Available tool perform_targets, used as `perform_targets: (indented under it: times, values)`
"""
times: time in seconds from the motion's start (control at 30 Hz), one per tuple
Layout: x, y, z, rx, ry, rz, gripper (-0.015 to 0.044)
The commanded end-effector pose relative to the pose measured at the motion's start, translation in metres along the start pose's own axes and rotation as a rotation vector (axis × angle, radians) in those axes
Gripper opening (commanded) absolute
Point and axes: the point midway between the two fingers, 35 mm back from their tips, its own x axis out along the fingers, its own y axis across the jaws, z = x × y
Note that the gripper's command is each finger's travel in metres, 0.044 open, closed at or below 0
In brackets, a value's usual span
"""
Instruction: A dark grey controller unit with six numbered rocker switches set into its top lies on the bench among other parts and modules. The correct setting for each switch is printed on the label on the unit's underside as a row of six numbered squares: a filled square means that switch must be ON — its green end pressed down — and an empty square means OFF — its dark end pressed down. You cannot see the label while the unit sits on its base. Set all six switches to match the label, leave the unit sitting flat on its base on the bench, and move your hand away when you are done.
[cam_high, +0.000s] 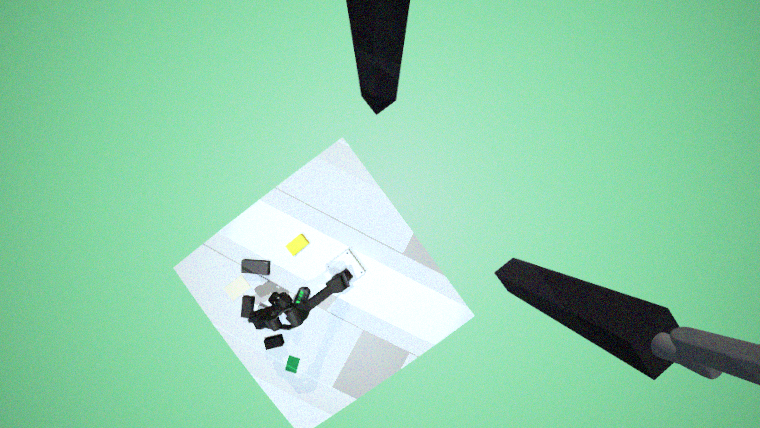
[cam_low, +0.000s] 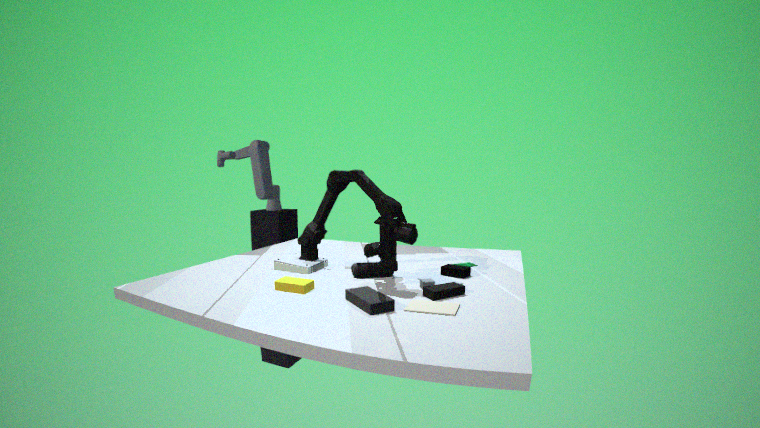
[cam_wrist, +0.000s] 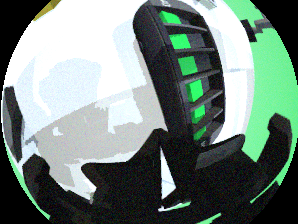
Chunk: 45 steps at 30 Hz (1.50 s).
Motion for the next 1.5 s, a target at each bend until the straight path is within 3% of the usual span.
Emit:
perform_targets:
  times: [0.0,1.47]
  values:
    - [0.005,-0.009,0.002,0.000,-0.012,-0.016,0.0000]
    - [0.014,-0.040,0.006,0.001,-0.012,-0.019,0.0000]
